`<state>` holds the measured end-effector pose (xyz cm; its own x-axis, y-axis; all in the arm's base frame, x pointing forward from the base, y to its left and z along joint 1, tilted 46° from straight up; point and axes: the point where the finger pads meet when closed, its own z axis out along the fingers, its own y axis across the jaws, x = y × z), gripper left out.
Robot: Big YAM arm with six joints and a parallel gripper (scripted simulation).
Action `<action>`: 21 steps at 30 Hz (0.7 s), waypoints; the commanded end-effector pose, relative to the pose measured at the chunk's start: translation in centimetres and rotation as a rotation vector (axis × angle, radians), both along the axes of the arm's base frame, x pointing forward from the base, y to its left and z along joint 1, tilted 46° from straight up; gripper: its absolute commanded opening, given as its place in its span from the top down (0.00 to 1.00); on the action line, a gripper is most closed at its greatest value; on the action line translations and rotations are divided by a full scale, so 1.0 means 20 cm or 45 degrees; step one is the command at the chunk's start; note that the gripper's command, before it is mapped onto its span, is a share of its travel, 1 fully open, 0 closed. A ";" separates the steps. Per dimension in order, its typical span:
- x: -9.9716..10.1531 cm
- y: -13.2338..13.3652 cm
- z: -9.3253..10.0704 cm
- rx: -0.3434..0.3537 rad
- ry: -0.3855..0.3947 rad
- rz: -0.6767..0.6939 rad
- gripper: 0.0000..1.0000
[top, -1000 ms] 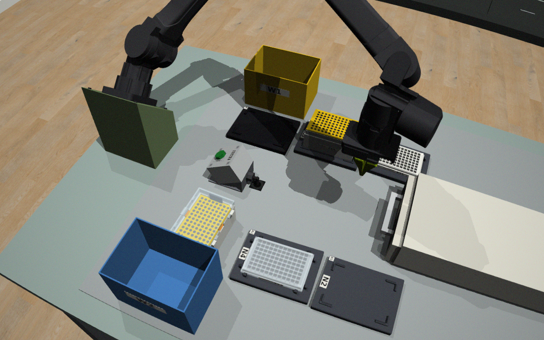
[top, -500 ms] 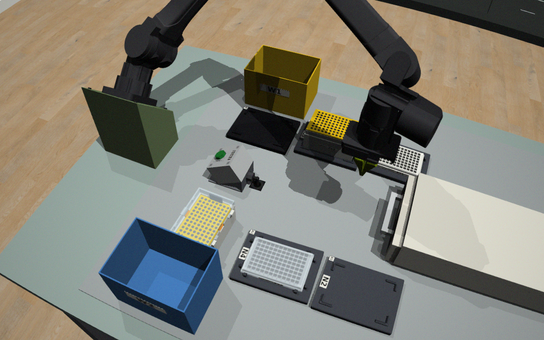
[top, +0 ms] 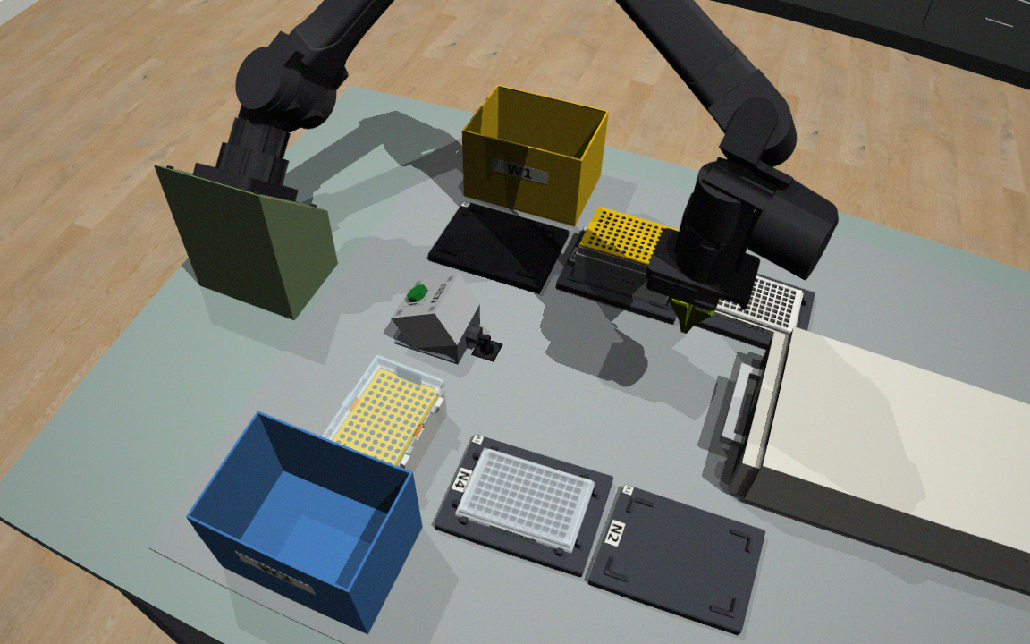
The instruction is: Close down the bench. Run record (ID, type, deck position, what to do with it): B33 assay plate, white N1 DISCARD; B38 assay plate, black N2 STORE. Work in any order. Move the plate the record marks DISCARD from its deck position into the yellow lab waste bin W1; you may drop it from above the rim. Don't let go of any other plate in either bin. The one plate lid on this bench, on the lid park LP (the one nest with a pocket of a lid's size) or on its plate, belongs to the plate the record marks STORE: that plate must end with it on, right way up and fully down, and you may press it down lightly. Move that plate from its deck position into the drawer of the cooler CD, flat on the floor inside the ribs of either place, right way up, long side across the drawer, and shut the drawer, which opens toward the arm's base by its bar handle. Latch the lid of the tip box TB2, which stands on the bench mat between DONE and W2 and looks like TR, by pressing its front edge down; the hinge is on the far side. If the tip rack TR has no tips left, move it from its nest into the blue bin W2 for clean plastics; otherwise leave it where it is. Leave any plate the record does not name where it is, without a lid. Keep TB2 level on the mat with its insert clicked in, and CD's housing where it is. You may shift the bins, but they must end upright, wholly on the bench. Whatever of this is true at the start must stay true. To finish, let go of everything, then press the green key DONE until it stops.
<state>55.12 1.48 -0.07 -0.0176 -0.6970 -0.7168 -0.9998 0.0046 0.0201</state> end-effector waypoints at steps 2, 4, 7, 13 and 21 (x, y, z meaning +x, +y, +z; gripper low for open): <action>0.14 0.03 0.20 -0.013 -0.031 -0.059 0.00; 0.15 0.06 0.23 -0.011 0.029 -0.118 0.00; 0.17 0.10 0.27 -0.010 0.118 -0.207 0.00; 0.21 0.12 0.35 -0.003 0.298 -0.408 0.00; 0.23 0.26 0.44 0.003 0.483 -0.562 0.00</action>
<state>57.70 5.86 4.69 -0.4895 -0.6111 -0.6220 -0.8720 0.3381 0.3541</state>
